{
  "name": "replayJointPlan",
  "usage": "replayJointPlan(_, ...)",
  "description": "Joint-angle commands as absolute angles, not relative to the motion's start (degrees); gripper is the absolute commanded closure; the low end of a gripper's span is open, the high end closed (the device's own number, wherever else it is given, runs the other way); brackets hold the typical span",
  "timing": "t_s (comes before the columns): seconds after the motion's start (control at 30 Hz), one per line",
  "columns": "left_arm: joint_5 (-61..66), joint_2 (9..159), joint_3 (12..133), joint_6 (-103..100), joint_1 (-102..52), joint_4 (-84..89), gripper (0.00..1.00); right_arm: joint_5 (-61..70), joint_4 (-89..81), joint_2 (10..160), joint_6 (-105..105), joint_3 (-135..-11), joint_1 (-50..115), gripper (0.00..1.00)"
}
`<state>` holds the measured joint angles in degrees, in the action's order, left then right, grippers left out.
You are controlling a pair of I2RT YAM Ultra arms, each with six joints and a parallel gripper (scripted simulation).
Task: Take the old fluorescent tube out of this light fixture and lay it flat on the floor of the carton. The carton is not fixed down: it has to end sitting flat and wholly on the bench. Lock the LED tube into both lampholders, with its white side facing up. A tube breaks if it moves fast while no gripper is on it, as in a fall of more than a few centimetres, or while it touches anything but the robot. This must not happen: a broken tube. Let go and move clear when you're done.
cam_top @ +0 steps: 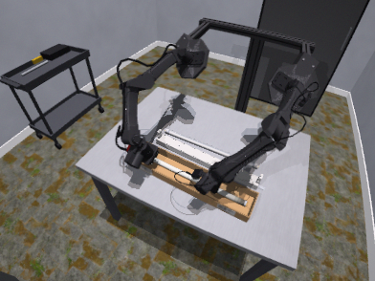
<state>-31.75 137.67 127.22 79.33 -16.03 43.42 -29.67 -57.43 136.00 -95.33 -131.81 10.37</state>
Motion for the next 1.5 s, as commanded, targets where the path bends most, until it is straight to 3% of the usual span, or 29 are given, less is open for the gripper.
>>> replayJointPlan(0.0,-32.6,133.8,125.7,77.9,-18.6,45.8,0.68,-31.2,-60.7,132.9,-97.0,-133.3,12.5,0.68)
replayJointPlan(1.47,-31.2,132.3,125.9,79.1,-19.3,44.5,0.68,-31.1,-59.7,132.6,-97.0,-130.8,12.8,0.68)
